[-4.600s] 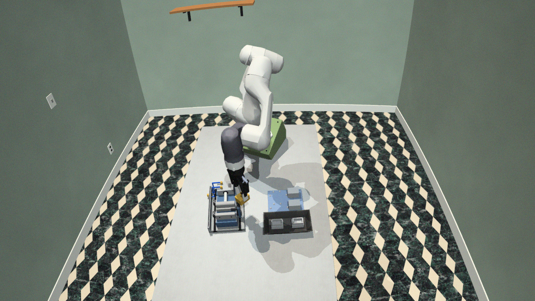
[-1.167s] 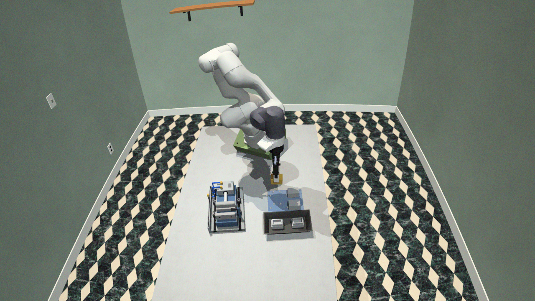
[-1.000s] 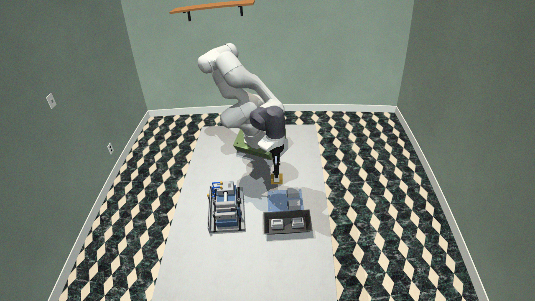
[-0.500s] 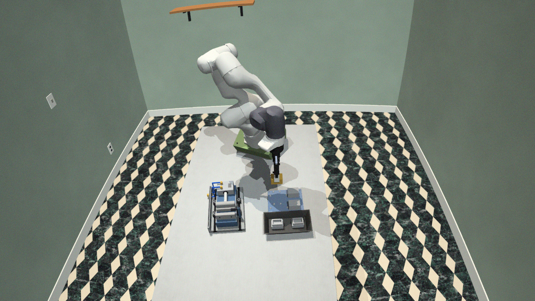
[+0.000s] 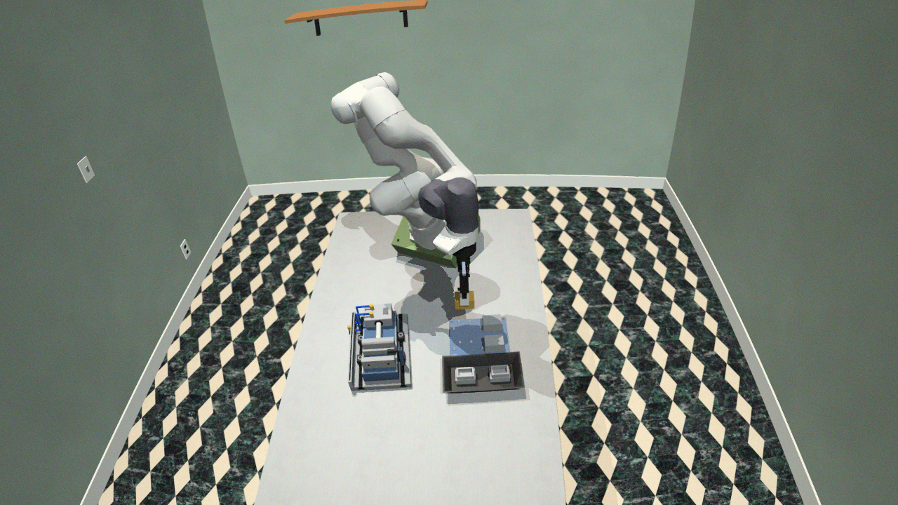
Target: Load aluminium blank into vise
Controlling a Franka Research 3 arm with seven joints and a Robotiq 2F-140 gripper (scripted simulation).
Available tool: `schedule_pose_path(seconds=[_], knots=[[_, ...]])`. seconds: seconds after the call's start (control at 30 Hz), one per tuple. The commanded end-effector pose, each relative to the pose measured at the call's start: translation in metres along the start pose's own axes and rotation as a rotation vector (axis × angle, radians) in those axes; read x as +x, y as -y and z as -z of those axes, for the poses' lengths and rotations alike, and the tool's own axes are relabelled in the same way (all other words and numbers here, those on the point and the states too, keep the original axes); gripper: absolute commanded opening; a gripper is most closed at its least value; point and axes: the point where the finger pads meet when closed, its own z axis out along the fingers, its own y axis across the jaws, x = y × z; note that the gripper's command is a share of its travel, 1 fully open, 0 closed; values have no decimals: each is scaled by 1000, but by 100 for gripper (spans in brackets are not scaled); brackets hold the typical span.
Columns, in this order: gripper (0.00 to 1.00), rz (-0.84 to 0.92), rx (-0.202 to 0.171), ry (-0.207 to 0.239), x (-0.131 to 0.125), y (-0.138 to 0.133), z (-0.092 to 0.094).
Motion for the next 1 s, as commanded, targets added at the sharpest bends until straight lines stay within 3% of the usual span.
schedule_pose_path(seconds=[0.0, 0.97], knots=[[0, 10, 6, 4, -2, 2, 2], [0, 18, 6, 3, -3, 5, 5]])
